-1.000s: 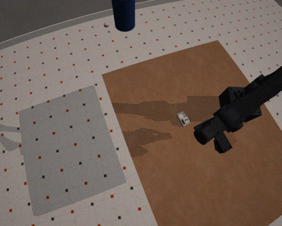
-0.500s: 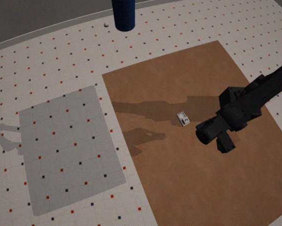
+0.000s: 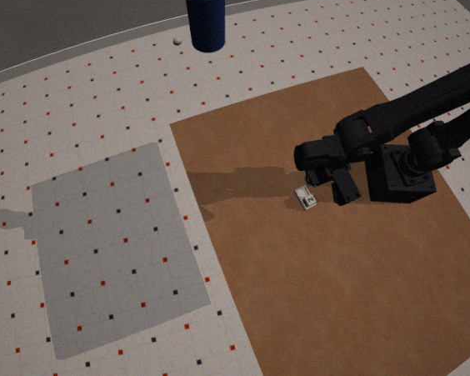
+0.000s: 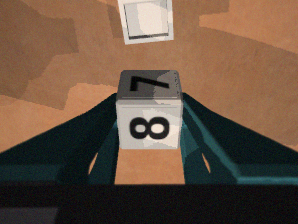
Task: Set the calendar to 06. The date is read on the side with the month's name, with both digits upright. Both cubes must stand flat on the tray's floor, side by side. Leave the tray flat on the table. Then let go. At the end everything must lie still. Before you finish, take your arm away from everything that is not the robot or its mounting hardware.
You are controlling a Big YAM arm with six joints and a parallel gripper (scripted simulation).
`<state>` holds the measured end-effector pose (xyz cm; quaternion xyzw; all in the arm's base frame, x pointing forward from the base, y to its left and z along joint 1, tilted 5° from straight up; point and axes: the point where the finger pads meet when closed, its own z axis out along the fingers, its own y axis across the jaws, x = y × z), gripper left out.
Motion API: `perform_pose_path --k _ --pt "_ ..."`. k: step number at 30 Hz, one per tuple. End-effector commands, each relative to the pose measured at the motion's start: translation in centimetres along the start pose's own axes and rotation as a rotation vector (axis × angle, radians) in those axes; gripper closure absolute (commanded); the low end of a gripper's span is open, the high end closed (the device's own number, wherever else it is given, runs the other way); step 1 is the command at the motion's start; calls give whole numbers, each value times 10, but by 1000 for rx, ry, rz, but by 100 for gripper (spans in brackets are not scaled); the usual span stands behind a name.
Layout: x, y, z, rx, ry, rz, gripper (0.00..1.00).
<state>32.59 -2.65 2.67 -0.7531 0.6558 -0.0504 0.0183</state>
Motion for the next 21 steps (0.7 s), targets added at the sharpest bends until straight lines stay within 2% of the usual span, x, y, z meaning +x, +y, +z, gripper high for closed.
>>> perform_pose_path --k 1,2,11,21 --pt "-9 -16 -10 16 -16 -119 74" --pt "-11 -8 -5 1 -20 -119 74" --pt "-8 -7 -4 -3 -18 -112 74" --pt "-8 -2 17 -3 -18 -107 74"
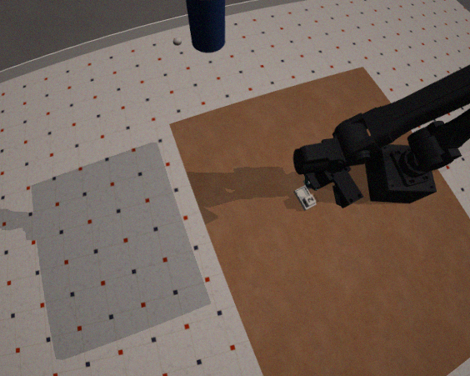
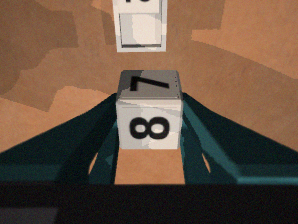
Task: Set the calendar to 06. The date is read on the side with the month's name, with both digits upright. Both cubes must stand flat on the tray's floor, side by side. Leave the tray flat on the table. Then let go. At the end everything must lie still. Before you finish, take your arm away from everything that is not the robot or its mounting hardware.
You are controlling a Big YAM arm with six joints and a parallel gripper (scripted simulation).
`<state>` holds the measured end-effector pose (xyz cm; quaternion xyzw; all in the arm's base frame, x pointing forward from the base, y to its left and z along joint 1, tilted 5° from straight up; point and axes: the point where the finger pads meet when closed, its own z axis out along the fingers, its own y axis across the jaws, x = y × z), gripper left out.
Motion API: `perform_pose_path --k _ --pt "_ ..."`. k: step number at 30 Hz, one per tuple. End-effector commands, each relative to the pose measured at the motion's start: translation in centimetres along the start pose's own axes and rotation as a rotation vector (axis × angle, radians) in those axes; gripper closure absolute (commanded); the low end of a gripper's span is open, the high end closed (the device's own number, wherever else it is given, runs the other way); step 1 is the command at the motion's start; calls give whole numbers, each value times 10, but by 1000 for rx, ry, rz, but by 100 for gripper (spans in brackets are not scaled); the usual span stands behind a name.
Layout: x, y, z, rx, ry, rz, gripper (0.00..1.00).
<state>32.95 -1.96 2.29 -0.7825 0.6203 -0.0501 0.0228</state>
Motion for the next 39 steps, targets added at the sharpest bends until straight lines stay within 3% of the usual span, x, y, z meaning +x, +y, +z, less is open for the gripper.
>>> perform_pose_path --k 1,19,39 --pt "-1 3 16 -11 -7 -15 74" --pt "1 6 61 -13 -7 -5 74" --pt "1 6 65 -14 -7 -5 74"
